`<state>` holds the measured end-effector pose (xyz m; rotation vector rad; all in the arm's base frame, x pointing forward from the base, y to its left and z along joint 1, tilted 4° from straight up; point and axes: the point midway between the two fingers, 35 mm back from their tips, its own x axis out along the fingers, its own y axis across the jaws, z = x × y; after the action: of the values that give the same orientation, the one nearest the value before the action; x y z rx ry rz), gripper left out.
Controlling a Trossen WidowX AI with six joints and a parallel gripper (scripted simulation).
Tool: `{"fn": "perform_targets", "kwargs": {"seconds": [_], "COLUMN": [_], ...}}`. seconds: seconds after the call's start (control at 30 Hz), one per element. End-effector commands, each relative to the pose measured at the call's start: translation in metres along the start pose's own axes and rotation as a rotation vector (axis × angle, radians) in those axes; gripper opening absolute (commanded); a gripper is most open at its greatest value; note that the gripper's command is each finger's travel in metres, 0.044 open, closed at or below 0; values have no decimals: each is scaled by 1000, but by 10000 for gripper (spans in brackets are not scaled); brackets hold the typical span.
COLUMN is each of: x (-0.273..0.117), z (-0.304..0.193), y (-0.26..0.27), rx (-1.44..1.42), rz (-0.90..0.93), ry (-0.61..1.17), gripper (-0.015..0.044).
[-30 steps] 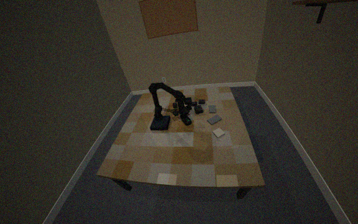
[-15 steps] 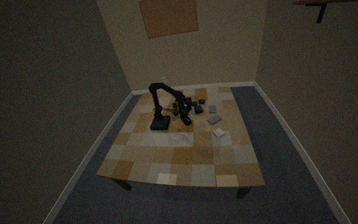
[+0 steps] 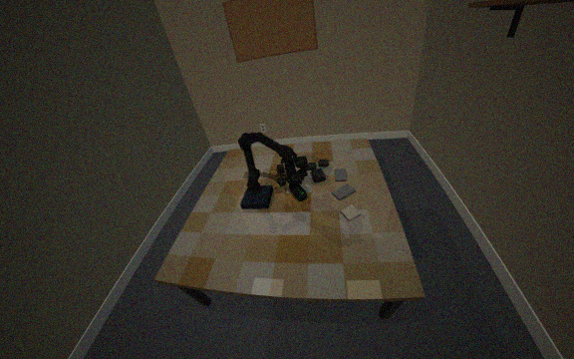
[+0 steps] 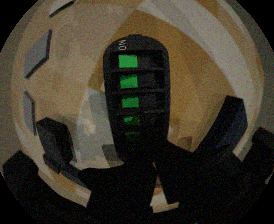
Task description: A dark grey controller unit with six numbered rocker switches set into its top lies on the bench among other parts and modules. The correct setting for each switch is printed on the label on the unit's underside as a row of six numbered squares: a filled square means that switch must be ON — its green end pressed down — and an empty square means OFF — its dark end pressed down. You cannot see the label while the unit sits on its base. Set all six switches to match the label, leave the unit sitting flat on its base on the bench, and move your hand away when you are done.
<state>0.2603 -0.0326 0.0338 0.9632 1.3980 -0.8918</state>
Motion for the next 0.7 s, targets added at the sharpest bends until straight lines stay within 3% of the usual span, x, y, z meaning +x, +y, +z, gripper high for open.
{"fn": "perform_targets", "kwargs": {"seconds": [0.0,0.27,0.43,0.67], "x": [2,3,-41,-43], "z": [-1,-1,0,6], "y": [-2,-2,-1,-2], "rx": [-1,-1,-1,-2], "rz": [-6,-6,-6,-6], "ry": [2,2,1,1], "gripper": [0,0,0,0]}}
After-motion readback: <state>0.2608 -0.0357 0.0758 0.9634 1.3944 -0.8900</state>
